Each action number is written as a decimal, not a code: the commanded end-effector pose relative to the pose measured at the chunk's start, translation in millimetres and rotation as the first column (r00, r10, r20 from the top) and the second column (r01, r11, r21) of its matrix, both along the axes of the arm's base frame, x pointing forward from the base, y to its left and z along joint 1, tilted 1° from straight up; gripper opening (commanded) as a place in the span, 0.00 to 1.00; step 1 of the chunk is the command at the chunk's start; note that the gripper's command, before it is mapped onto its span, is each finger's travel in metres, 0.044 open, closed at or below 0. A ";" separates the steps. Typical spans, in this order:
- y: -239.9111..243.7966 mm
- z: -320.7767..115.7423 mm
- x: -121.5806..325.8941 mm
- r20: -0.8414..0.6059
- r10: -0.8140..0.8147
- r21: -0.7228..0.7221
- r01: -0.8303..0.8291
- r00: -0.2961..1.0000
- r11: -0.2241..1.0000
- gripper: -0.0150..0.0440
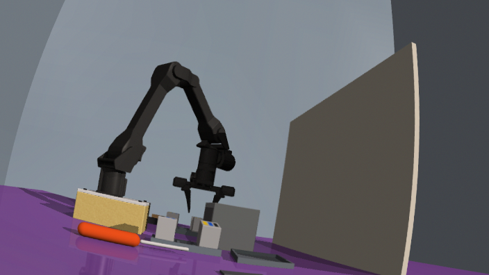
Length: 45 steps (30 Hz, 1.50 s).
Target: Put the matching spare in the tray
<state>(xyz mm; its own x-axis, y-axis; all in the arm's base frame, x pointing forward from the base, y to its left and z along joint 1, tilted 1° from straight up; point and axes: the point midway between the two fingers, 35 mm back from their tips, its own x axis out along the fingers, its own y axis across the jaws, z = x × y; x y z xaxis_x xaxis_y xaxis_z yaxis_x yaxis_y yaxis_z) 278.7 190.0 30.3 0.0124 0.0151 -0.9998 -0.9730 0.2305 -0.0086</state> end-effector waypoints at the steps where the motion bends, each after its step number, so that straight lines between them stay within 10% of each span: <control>1: -1.8 -10.7 -2.9 -0.011 0.006 -0.006 -0.006 1.000 1.000 0.76; 45: -3.1 -45.6 -5.3 -0.011 0.006 -0.007 -0.006 1.000 1.000 0.76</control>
